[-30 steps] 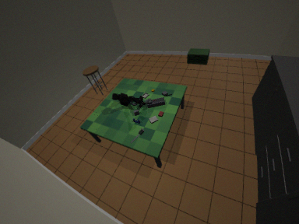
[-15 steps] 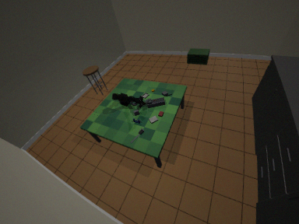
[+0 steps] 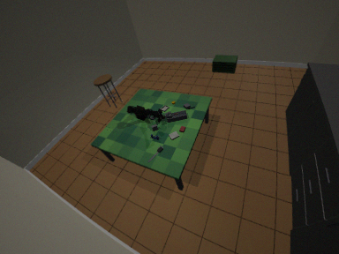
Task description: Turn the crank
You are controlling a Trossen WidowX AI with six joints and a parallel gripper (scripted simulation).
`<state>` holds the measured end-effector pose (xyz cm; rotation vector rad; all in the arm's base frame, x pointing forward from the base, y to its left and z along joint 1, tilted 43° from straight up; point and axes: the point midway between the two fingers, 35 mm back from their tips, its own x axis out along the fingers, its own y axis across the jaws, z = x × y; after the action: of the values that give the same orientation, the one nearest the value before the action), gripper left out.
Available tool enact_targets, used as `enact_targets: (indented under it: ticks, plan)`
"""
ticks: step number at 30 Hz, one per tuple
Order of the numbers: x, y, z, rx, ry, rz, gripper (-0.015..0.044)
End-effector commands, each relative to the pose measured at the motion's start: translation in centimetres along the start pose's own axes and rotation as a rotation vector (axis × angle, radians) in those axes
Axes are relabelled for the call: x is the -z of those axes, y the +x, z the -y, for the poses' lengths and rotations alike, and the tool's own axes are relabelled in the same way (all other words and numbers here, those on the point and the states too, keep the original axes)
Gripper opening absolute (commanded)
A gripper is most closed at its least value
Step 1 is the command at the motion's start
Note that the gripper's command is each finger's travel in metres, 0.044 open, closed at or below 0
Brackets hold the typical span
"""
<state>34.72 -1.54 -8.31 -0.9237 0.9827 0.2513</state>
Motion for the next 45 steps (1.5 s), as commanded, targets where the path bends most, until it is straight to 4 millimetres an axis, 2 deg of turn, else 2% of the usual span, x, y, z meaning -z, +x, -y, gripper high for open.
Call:
enact_targets:
  ticks: [1, 13, 30, 33, 42, 45]
  plan:
    - [0.0, -0.1, -0.1, -0.006, 0.002, 0.003, 0.0000]
    - [0.0, 0.0, 0.0, 0.000, 0.000, 0.000, 0.0000]
    - [0.0, 0.0, 0.0, 0.000, 0.000, 0.000, 0.0440]
    - [-0.5, -0.4, 0.0, -0.001, 0.000, 0.000, 0.0440]
    - [-3.4, -3.3, 0.0, -0.002, 0.001, 0.002, 0.0440]
    - [-3.7, -3.6, 0.0, -0.002, 0.001, 0.002, 0.0440]
